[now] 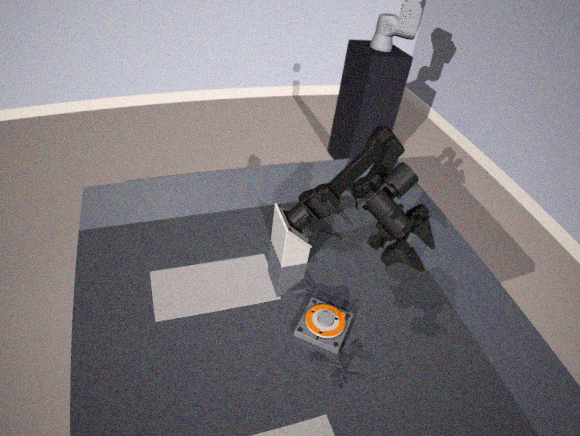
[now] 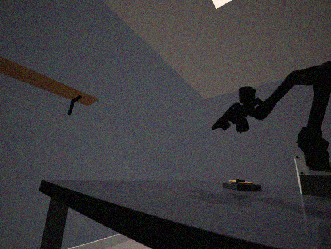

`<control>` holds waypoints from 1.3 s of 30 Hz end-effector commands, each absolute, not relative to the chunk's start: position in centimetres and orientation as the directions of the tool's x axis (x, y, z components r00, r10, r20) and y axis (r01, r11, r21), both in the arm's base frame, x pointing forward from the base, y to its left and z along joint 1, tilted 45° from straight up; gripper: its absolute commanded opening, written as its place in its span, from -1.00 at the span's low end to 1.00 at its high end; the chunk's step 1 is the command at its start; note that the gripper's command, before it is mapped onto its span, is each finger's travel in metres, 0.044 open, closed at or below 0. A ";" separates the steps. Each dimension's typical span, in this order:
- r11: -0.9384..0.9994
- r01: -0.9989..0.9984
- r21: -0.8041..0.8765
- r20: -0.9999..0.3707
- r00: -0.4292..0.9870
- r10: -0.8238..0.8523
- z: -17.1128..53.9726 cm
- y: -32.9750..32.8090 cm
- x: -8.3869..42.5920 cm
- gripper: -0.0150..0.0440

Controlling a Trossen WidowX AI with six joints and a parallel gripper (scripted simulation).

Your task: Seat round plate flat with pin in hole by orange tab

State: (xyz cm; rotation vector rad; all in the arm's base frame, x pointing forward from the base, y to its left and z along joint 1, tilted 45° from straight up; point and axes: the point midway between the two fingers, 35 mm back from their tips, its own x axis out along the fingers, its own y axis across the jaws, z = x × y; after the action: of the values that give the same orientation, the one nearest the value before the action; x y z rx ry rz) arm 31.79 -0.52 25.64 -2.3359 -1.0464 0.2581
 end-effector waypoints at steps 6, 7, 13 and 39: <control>-0.135 0.001 -0.991 -0.091 0.731 0.677 20.8 -1.7 35.6 0.33; -0.025 -0.161 -0.987 -0.136 0.732 0.668 19.5 -1.9 36.2 0.24; 0.412 -0.708 -0.574 -0.358 0.669 0.652 13.6 -1.6 36.9 -0.29; 0.710 0.019 0.704 -0.710 0.049 0.703 4.8 1.5 28.4 -0.49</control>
State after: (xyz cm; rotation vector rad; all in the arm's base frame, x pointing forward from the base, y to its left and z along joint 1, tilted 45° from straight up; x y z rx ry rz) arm 29.37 1.18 4.97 -1.6611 -3.9761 -1.8856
